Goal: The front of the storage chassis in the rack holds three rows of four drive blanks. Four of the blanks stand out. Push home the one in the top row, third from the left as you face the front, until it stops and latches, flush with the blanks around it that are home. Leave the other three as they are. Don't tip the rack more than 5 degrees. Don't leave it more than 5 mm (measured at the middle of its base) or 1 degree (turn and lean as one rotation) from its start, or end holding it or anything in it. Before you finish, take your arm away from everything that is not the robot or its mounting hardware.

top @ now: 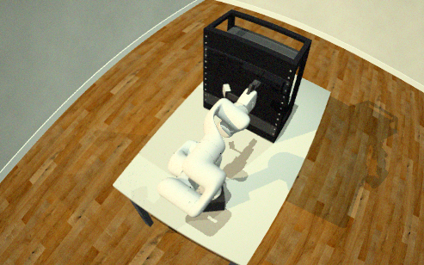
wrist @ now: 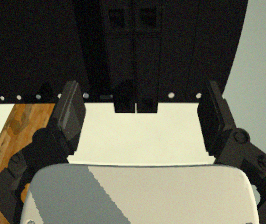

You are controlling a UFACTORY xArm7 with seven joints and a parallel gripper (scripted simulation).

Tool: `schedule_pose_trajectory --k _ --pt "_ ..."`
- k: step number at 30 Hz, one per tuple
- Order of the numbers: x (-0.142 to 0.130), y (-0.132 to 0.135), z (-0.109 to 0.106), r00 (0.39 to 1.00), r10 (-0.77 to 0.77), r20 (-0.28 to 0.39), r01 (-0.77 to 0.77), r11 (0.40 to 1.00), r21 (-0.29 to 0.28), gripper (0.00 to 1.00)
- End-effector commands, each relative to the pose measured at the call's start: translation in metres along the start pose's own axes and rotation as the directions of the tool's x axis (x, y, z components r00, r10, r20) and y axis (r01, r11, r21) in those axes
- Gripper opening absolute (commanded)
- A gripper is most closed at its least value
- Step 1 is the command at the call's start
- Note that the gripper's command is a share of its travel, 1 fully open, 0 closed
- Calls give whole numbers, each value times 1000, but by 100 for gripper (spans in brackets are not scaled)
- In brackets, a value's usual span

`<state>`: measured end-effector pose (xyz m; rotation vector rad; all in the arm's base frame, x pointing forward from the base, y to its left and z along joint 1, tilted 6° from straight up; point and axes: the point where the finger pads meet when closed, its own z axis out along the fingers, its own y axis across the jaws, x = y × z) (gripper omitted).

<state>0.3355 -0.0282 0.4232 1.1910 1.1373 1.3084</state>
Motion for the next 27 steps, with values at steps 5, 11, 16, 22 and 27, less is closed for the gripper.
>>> schedule_pose_trajectory --k 5,11,16,22,27 --pt "0 2 0 1000 0 1 0 1000 -3 100" --pt "0 2 0 1000 0 1 0 1000 -3 100" --pt "0 2 0 1000 0 1 0 1000 -3 100" --pt "0 2 0 1000 0 1 0 1000 -3 0" --pt "0 2 0 1000 0 1 0 1000 -3 0"
